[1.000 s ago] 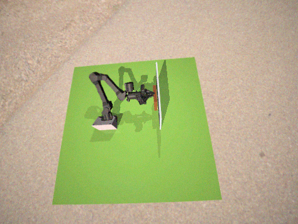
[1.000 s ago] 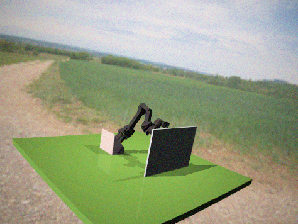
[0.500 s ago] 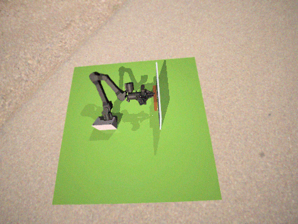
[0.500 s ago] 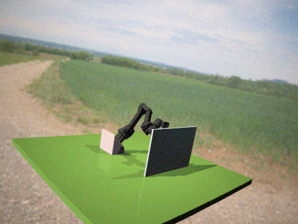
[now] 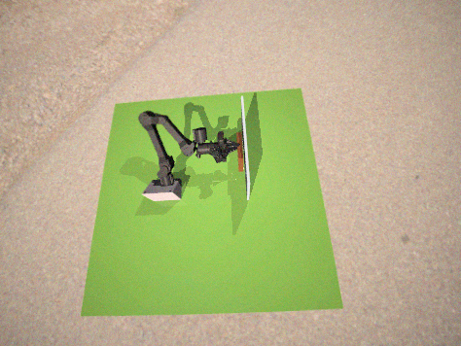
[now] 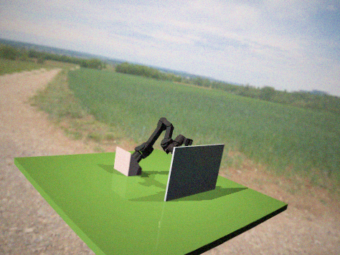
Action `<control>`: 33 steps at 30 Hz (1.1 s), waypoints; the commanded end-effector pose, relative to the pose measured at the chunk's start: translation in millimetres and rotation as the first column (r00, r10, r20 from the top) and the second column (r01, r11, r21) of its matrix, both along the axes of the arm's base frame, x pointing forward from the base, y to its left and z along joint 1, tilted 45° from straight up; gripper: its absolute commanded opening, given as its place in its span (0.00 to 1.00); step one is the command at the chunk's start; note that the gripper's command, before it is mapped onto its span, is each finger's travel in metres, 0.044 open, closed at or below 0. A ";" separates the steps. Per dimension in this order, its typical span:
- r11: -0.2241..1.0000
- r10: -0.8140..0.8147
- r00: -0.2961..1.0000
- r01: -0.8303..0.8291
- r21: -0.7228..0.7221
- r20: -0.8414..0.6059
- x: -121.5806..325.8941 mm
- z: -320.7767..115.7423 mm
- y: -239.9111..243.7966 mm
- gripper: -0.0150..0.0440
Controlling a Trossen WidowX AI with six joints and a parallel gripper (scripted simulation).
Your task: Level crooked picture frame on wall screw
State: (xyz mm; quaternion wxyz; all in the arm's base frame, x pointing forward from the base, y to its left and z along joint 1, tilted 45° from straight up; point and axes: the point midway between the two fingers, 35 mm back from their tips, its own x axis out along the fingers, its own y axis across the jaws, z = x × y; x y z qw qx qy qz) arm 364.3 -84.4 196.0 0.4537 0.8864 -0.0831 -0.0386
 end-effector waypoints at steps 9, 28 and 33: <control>1.000 -0.008 1.000 0.008 0.001 0.009 0.0 -0.4 -0.2 0.25; 1.000 0.002 1.000 -0.002 0.000 0.002 0.7 -4.2 3.1 0.25; 1.000 0.002 1.000 -0.002 0.005 0.003 0.8 -4.9 3.4 0.25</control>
